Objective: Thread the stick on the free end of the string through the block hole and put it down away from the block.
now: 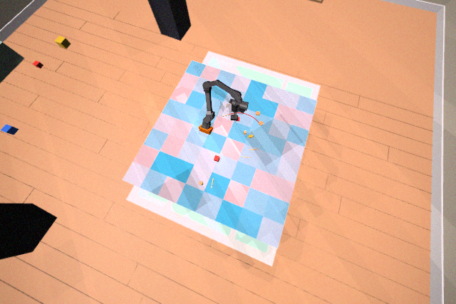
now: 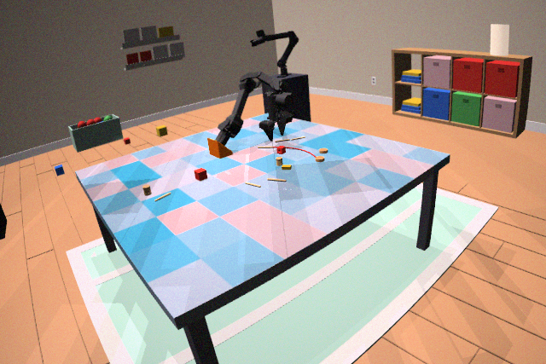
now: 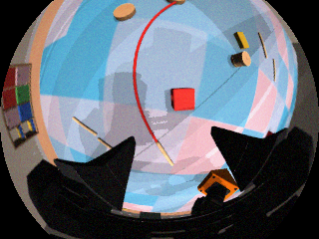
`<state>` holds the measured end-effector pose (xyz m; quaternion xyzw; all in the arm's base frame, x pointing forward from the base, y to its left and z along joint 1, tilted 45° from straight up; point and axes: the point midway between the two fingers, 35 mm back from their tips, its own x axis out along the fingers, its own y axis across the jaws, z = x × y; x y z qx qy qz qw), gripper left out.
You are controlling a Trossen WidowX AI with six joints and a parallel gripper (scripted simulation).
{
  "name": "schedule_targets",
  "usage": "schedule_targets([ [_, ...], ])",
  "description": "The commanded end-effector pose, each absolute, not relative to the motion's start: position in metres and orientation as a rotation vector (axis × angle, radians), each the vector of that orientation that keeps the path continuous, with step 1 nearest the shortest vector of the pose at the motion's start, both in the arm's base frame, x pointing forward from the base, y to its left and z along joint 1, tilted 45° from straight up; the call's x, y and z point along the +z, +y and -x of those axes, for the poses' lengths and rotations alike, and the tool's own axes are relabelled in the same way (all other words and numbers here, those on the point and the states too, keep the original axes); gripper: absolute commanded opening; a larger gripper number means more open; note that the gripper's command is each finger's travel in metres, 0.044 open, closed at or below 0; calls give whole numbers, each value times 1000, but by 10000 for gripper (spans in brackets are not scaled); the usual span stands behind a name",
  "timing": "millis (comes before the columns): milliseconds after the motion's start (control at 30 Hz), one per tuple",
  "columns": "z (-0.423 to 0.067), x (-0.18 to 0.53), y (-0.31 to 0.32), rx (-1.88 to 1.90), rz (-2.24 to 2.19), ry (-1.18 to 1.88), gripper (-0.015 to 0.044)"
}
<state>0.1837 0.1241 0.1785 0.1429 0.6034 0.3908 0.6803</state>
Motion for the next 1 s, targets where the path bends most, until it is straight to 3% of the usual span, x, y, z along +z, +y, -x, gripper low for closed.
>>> schedule_targets([
  [0,-162,181,125,276,-948,1671,440],
  [500,-146,182,126,-435,-1524,1803,440],
  [967,-132,182,126,-1209,-1997,1724,440],
])
